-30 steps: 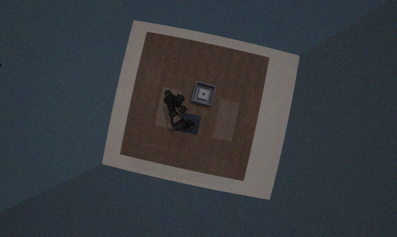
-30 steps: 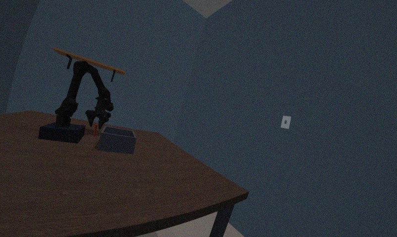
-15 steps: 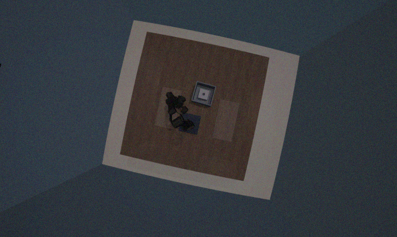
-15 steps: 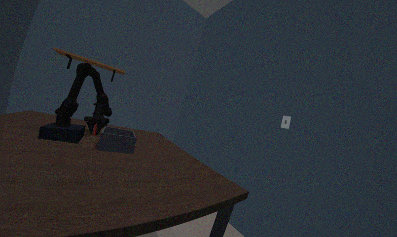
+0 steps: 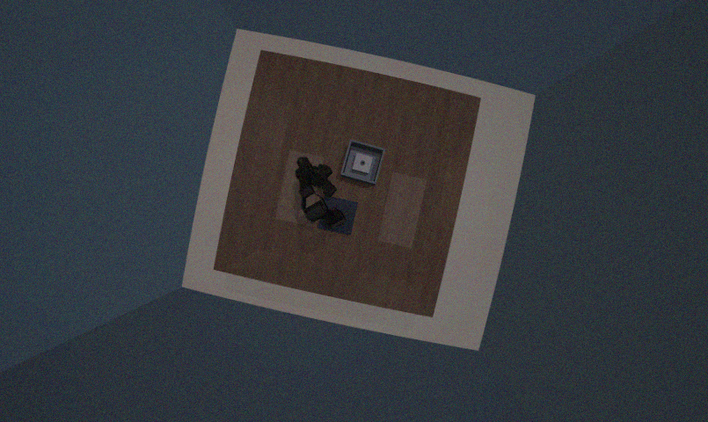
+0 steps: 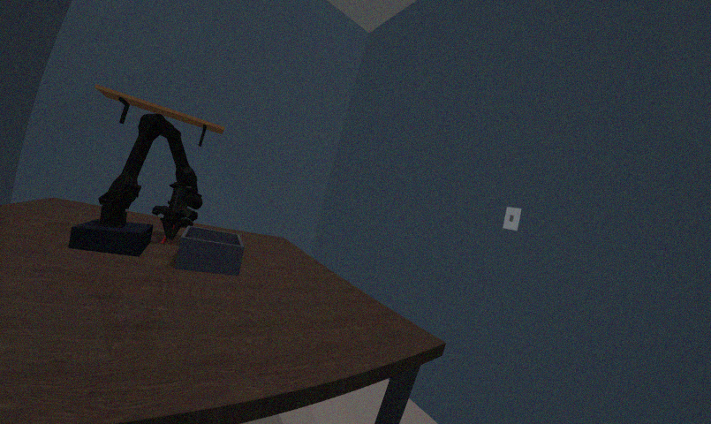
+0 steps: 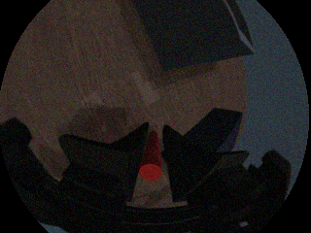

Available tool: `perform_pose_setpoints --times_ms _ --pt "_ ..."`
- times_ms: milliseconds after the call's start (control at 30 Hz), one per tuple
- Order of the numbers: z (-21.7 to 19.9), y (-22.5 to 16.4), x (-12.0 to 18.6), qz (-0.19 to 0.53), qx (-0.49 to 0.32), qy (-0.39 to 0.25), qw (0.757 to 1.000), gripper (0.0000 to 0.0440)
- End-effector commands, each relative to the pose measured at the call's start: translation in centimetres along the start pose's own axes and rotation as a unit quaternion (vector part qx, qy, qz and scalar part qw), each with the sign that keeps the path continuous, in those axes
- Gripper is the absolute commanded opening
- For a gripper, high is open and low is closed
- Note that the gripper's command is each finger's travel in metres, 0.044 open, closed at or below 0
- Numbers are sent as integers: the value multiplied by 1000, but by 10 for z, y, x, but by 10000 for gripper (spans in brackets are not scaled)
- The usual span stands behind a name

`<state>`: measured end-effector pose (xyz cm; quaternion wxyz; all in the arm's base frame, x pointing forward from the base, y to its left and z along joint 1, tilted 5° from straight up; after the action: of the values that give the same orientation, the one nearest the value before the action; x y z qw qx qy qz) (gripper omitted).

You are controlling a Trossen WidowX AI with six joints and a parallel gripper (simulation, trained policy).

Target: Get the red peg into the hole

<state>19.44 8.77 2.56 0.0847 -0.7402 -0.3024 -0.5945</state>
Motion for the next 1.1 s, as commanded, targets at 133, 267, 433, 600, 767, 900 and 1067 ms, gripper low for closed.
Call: perform_pose_setpoints --times_ms 133,267,433,600,767,900,1067 --pt "-3 17 25 -25 -2 10 1000 0" --pt "-6 28 37 -36 -5 10 999 0" --pt "-10 42 53 -48 -12 11 999 0" --pt "-12 59 69 -57 -29 16 998 0" --pt "-13 79 82 -63 -57 23 996 0" --pt "-14 96 87 -65 -81 27 994 0" --pt "-15 118 89 -67 -108 31 991 0"
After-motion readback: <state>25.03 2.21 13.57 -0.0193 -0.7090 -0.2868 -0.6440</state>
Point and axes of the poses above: the point midway between the two fingers, 35 mm back from their tips, its own x axis back along the fingers, its own z axis across the jaws, y = z × x, the point moved 4 cm from there along x, back along the fingers, and after that the axes turned 15 degrees about -x, right-handed, at the moved point
